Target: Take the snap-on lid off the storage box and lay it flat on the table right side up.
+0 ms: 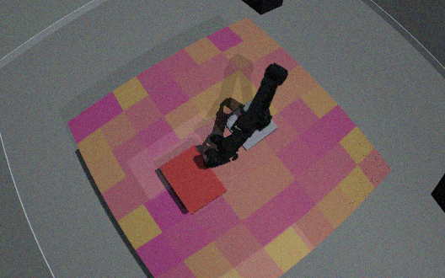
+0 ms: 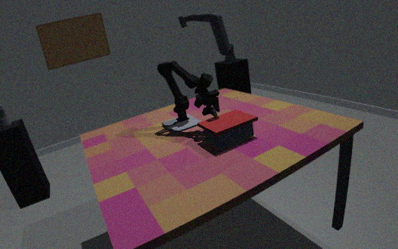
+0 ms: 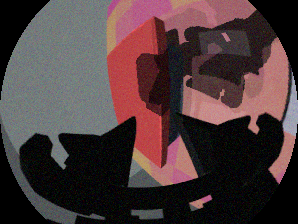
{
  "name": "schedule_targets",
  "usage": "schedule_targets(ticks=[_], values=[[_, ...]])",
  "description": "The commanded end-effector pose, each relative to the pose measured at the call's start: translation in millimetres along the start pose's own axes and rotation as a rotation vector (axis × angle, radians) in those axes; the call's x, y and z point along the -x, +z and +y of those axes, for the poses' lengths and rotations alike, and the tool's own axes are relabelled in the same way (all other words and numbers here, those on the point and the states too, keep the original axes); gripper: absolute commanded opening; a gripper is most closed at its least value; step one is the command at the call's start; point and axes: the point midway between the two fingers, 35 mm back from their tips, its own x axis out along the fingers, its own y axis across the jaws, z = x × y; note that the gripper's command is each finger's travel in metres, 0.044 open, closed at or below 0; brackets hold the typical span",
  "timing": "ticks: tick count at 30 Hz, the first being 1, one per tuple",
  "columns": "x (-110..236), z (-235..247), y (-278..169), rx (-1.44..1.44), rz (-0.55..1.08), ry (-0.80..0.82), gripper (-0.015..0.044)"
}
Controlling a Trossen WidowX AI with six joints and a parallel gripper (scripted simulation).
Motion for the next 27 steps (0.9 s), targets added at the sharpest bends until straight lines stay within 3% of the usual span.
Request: schedule_targets(ticks=[1, 12, 27], values=[[-8, -3, 0, 0.007, 0.001, -0.009, 0.0235], [-23, -4, 1, 0.007, 0.001, -0.007, 0.0235], [-23, -4, 1, 0.007, 0.001, -0.007, 0.0135]])
